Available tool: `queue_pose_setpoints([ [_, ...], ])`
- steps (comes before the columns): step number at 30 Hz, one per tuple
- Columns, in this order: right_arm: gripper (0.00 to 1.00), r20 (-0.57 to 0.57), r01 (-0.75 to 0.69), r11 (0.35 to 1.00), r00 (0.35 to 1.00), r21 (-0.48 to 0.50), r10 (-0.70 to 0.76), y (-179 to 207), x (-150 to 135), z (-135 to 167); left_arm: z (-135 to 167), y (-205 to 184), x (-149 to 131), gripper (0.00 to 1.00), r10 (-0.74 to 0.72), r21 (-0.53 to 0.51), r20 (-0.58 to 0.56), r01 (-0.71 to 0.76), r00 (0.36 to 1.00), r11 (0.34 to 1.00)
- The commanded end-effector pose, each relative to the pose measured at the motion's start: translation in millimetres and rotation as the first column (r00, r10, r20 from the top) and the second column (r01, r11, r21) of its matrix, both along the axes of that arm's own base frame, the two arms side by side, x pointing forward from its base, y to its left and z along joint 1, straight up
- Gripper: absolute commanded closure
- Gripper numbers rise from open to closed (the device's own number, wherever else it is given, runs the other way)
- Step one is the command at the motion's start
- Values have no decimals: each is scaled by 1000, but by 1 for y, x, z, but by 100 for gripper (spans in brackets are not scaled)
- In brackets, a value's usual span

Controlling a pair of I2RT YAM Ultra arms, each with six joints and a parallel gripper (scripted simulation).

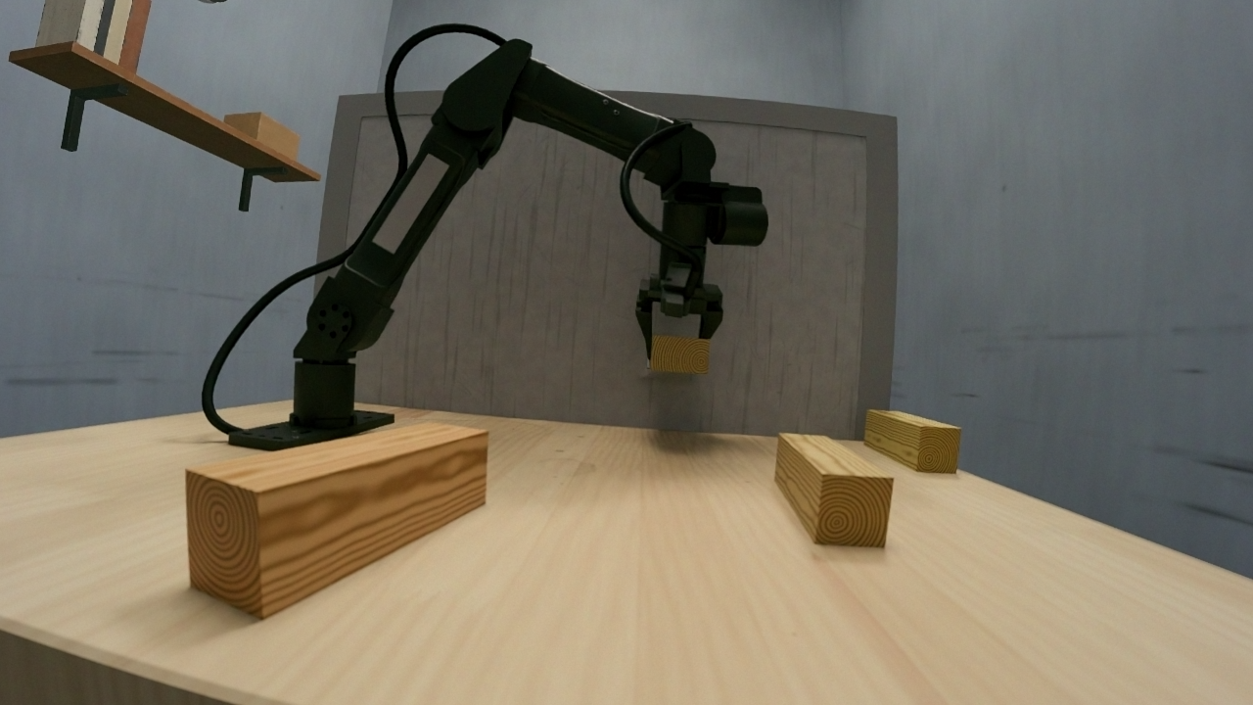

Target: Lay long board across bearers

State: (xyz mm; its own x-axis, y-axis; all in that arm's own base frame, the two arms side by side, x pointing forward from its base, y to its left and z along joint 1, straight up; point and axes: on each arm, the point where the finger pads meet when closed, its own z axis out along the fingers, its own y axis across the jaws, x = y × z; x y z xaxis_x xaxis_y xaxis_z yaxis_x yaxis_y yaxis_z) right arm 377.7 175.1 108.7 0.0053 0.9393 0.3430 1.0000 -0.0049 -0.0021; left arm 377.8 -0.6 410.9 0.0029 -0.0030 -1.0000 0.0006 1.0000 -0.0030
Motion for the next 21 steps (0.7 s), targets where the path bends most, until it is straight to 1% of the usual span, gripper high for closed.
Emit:
queue_pose_setpoints([
  [1, 100, 121, -16, 997, 993, 79, 6, 17, 14, 44, 30, 3, -14, 0, 12, -11, 66, -11, 998, 1000],
  [13, 100, 128, 0, 997, 992, 81, -10, 9, 18, 42, 30, 3, -14, 0, 12, -11, 66, -11, 998, 1000],
  [14, 100, 82, -11, 998, 997, 66, 5, 7, 7, 22, 30, 3, -14, 0, 12, -11, 66, -11, 998, 1000],
  [16, 100, 90, -9, 998, 996, 68, 3, 6, 9, 23, 30, 3, -14, 0, 12, -11, 66, -11, 998, 1000],
  [18, 100, 116, -8, 997, 993, 77, -1, 7, 13, 34, 30, 3, -14, 0, 12, -11, 66, -11, 998, 1000],
  [20, 100, 128, 0, 997, 992, 83, -11, 7, 18, 38, 30, 3, -14, 0, 12, -11, 66, -11, 998, 1000],
  [21, 100, 126, -8, 997, 992, 80, -2, 9, 17, 36, 30, 3, -14, 0, 12, -11, 66, -11, 998, 1000],
])
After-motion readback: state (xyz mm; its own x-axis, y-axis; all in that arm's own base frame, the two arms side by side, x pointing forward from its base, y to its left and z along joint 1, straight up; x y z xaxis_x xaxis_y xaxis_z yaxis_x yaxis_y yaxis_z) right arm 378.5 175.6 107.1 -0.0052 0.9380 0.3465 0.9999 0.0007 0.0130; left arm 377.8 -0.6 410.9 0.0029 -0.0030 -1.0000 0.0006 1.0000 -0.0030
